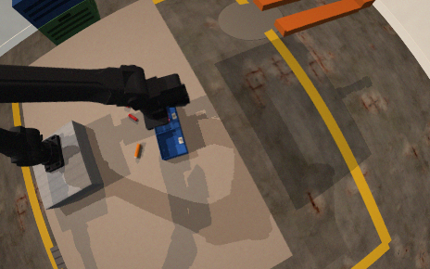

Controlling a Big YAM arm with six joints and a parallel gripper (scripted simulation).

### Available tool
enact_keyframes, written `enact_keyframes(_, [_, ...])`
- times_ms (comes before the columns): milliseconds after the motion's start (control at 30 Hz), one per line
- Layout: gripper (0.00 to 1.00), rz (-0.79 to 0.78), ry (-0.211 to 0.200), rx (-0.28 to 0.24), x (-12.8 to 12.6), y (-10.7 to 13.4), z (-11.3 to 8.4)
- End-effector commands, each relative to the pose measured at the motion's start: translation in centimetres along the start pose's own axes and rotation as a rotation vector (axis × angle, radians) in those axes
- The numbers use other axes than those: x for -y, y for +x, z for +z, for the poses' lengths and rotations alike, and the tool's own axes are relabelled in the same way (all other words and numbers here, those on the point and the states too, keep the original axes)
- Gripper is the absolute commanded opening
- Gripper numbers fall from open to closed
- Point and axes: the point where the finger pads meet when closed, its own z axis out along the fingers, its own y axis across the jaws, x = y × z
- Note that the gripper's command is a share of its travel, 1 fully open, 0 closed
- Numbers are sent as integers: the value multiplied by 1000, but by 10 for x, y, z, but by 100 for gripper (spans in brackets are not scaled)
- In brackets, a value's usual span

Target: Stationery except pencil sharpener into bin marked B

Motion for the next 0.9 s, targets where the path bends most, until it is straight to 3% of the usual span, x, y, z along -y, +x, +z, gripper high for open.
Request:
enact_keyframes(0, [34, -2, -4, 47, 5, -13, -7])
enact_keyframes(133, [34, -3, -4, 23, 5, -7, 10])
enact_keyframes(233, [34, -2, -4, 21, 5, -6, 12])
enact_keyframes(267, [34, -2, -3, 72, 5, -23, -4])
enact_keyframes(367, [34, -2, -4, 26, 5, -9, 19])
enact_keyframes(467, [34, -3, -4, 21, 4, -6, 27])
enact_keyframes(600, [34, -3, -3, 79, 4, -24, 3])
enact_keyframes(667, [34, -4, -3, 77, 4, -24, 3])
enact_keyframes(700, [34, -1, -2, 52, 1, -19, 12])
enact_keyframes(867, [34, -1, -2, 52, 1, -18, 12])
